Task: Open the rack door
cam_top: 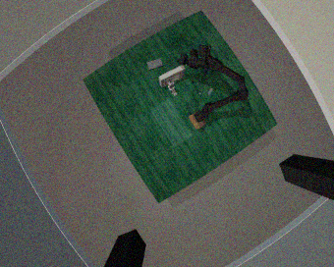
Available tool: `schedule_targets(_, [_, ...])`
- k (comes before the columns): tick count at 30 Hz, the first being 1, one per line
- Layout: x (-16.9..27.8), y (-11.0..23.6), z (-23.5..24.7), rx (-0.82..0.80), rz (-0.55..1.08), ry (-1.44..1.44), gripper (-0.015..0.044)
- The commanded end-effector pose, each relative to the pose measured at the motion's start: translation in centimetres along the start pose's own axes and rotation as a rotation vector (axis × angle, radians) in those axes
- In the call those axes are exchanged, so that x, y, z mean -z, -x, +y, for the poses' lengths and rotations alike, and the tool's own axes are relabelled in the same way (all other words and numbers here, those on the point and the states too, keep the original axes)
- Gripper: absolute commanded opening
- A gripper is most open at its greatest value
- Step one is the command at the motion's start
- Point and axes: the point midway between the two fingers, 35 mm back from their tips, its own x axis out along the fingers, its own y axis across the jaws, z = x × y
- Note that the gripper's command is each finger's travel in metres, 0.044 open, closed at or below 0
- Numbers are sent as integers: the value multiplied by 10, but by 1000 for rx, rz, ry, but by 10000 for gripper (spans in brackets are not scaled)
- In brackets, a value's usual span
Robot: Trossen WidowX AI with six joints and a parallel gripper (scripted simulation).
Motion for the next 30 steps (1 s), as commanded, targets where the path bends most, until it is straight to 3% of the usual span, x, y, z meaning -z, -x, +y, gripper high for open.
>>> schedule_targets(1, [16,-11,8,46,98,8,290])
schedule_targets(30, [113,-34,48,472,546,241,290])
